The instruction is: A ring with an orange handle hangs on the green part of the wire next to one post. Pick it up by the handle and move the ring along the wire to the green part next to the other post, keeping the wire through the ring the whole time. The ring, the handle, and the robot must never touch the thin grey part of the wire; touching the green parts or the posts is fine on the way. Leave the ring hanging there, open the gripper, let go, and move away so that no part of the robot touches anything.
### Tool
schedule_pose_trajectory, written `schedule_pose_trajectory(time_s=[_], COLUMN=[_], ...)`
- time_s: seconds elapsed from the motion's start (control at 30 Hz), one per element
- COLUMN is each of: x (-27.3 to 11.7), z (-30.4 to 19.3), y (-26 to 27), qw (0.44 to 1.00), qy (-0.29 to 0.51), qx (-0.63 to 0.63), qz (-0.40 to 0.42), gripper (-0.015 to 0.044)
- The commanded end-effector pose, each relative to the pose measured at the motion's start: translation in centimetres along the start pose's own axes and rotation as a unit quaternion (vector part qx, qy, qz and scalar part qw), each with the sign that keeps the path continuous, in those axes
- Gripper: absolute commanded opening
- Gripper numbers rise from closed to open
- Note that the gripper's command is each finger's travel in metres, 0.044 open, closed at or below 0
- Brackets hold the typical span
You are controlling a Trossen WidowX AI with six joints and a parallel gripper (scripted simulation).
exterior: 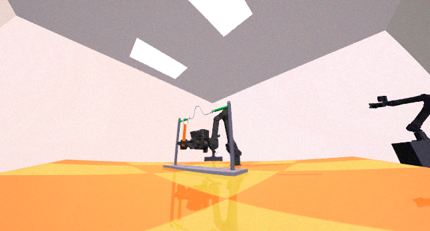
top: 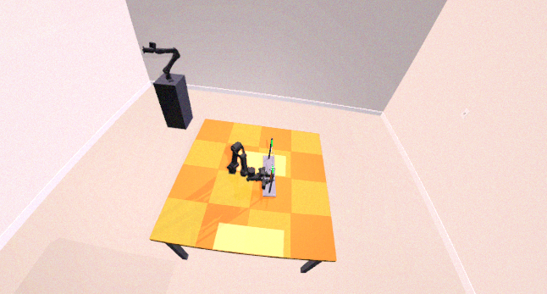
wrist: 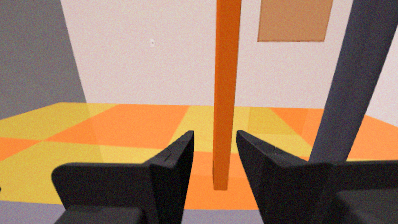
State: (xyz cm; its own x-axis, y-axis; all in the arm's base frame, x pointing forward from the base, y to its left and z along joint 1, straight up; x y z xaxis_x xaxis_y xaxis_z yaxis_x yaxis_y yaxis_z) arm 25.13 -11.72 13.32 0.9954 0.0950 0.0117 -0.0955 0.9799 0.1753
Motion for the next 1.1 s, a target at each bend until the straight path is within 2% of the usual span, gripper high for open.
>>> schedule_pose_trajectory(time_s=[0.0, 0.47, 0.87, 1.07], x=[0.09, 0.09, 0.06, 0.07], z=[0.07, 0.07, 0.06, 0.08], y=[-0.07, -0.07, -0.02, -0.01], qw=[1.000, 1.000, 1.000, 1.000], qy=[-0.001, -0.001, -0.001, -0.001], qx=[0.003, 0.003, -0.001, 0.000], qz=[-0.002, -0.002, 0.000, 0.000], gripper=[0.0160, 0.0160, -0.0150, -0.0150])
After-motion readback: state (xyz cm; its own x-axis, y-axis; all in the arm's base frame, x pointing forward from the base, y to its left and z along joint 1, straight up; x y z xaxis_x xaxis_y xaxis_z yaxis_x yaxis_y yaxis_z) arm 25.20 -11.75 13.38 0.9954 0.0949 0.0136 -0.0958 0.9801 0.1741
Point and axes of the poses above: the point midway between the two fingers, 35 mm back from their tips, its own x axis out along the fingers, its own y axis across the jaws, z = x × y, the point moved 8 cm from there along -x, back along the fingers, and after that the axes turned 11 degrees about x, right-handed, at the moved point
